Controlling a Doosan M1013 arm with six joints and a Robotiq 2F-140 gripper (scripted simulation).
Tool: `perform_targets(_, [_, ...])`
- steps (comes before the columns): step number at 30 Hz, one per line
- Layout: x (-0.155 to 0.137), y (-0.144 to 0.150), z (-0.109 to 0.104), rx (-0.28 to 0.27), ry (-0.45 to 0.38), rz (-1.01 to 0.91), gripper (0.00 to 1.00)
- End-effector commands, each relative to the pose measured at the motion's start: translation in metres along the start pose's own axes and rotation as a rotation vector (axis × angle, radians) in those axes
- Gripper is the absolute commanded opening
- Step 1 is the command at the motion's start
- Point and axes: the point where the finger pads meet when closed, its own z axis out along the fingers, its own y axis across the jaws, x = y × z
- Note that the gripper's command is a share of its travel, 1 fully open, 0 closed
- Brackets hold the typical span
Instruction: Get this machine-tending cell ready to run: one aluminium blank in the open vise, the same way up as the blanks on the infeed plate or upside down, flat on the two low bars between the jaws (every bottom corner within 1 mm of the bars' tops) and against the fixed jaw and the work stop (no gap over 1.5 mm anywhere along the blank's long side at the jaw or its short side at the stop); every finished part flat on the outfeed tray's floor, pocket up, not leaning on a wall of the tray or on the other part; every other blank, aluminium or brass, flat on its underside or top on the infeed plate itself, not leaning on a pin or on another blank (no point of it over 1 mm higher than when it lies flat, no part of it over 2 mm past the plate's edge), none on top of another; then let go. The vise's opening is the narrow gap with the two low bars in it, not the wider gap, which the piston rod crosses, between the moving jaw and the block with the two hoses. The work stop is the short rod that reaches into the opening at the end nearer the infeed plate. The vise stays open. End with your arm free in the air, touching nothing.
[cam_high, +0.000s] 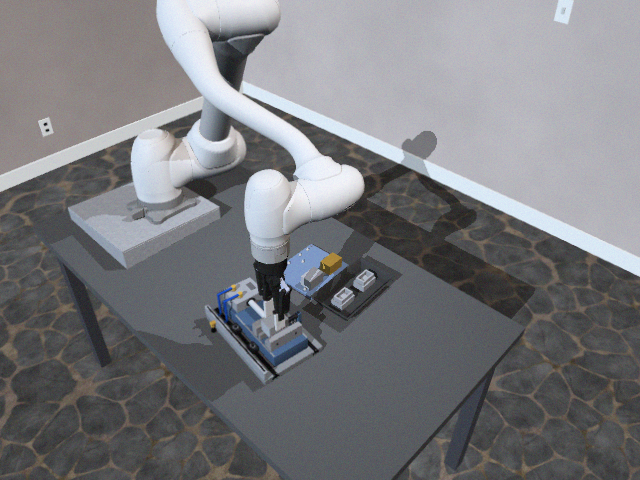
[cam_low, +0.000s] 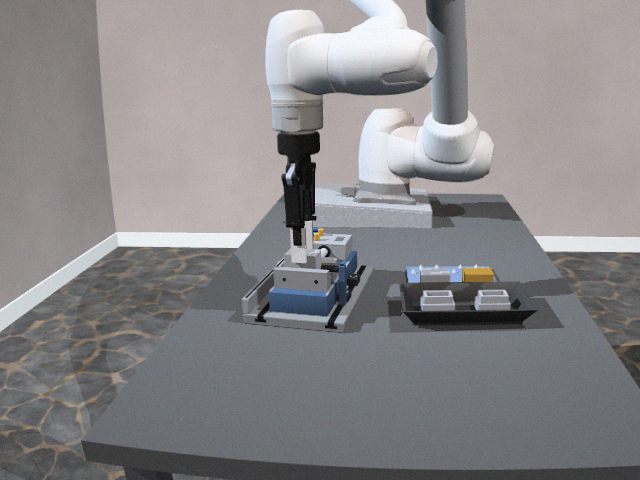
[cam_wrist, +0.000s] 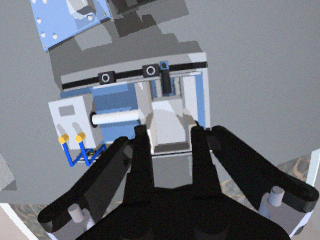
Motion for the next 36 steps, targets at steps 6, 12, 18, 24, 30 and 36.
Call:
perform_targets(6, [0.0003, 0.0001, -0.0002, 0.000, 0.000, 0.000, 0.00])
perform_targets(12, [0.0012, 0.0004, -0.0002, 0.000, 0.000, 0.000, 0.00])
perform_targets(18, [0.0020, 0.0007, -0.0002, 0.000, 0.000, 0.000, 0.00])
perform_targets(24, [0.0034, 0.0013, -0.0002, 0.000, 0.000, 0.000, 0.00])
perform_targets(30, [0.0046, 0.0017, -0.0002, 0.000, 0.000, 0.000, 0.00])
perform_targets(36, [0.0052, 0.0019, -0.0002, 0.000, 0.000, 0.000, 0.00])
